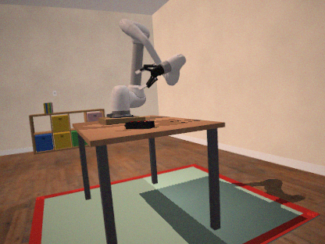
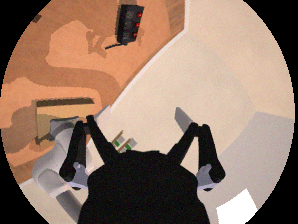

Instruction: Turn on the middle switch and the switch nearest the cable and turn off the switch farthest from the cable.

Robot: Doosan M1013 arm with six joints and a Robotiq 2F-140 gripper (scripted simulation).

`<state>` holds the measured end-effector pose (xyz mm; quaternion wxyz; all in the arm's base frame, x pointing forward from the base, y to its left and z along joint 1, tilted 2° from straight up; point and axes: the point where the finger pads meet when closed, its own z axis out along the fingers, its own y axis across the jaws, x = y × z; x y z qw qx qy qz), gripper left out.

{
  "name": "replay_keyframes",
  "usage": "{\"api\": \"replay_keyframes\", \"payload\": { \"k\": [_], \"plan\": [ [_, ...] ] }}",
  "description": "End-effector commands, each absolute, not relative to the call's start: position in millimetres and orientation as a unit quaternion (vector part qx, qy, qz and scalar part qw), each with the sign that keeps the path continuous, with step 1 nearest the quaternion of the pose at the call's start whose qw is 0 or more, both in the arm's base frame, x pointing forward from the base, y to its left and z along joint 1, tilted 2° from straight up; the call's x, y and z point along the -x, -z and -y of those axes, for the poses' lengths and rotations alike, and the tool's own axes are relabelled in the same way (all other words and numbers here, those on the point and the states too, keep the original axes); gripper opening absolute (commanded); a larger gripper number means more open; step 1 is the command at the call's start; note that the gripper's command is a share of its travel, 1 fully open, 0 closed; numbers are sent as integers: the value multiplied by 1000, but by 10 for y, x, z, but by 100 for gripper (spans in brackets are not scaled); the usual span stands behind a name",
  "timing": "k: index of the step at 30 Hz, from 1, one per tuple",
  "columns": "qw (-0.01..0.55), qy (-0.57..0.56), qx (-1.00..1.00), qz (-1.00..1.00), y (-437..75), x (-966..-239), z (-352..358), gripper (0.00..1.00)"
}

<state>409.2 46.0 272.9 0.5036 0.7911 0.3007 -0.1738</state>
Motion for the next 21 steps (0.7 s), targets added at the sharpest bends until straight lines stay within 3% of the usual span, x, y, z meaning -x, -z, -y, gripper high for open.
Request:
{"api": "replay_keyframes", "payload": {
  "k": [1, 6, 9, 12, 13, 14, 17, 19, 20, 21],
  "plan": [
    [428, 239, -795, -356, -2433, -4133, -357, 100],
    [356, 278, -795, -404, -2196, -4155, -293, 100],
    [275, 302, -791, -455, -1959, -4196, -246, 100],
    [275, 302, -791, -455, -1959, -4196, -246, 100],
    [234, 308, -787, -481, -1844, -4227, -229, 100],
    [234, 308, -787, -481, -1844, -4227, -229, 100],
    [152, 305, -775, -532, -1627, -4315, -202, 100],
    [152, 305, -775, -532, -1627, -4315, -202, 100],
    [113, 297, -768, -556, -1527, -4373, -190, 100],
    [113, 297, -768, -556, -1527, -4373, -190, 100]
  ]
}}
